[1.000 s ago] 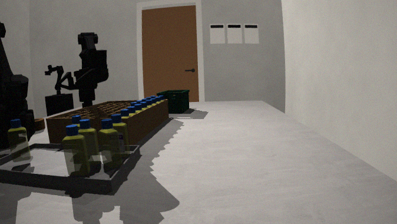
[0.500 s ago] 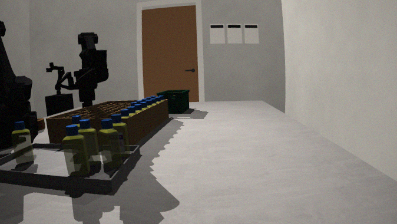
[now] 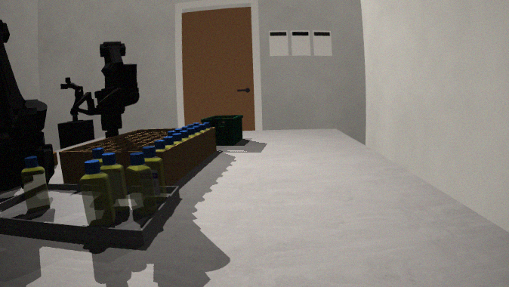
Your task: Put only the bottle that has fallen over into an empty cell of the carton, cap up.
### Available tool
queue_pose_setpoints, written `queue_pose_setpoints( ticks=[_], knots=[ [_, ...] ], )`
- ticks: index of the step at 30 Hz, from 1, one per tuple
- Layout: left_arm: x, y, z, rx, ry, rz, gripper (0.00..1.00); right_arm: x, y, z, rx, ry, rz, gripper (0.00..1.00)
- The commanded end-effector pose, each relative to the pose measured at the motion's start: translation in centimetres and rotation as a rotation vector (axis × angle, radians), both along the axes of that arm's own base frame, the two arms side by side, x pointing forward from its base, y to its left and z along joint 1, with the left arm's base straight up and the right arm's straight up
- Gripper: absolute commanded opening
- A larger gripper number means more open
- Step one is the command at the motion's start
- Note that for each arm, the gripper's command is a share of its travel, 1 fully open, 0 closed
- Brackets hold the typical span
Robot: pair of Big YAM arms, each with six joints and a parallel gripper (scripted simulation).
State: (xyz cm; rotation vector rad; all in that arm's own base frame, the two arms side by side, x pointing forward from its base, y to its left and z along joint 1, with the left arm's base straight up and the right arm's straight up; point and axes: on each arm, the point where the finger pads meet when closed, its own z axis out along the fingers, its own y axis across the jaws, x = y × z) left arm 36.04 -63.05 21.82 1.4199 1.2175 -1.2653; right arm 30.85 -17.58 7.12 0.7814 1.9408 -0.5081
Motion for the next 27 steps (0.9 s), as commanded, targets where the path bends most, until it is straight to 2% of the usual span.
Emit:
queue_pose_setpoints(
  ticks=[1,4,6,13,18,27],
  knots=[
    [0.3,-0.2,1.7,-0.025,-0.022,-0.001,1.00,2.3,-0.6,2.4,-0.017,-0.081,-0.007,0.47],
    [0.3,-0.2,1.7,-0.025,-0.022,-0.001,1.00,1.8,-0.6,1.7,-0.022,-0.077,-0.005,0.47],
    [0.3,-0.2,1.7,-0.025,-0.022,-0.001,1.00,0.0,-0.3,0.0,-0.023,-0.047,-0.006,0.47],
    [0.3,-0.2,1.7,-0.025,-0.022,-0.001,1.00,0.1,-0.1,0.0,-0.023,-0.047,-0.001,0.47],
    [0.3,-0.2,1.7,-0.025,-0.022,-0.001,1.00,1.9,-0.7,1.4,-0.028,-0.070,-0.003,0.47],
    [0.3,-0.2,1.7,-0.025,-0.022,-0.001,1.00,2.9,-0.8,1.3,-0.003,-0.042,-0.004,0.47]
  ],
)
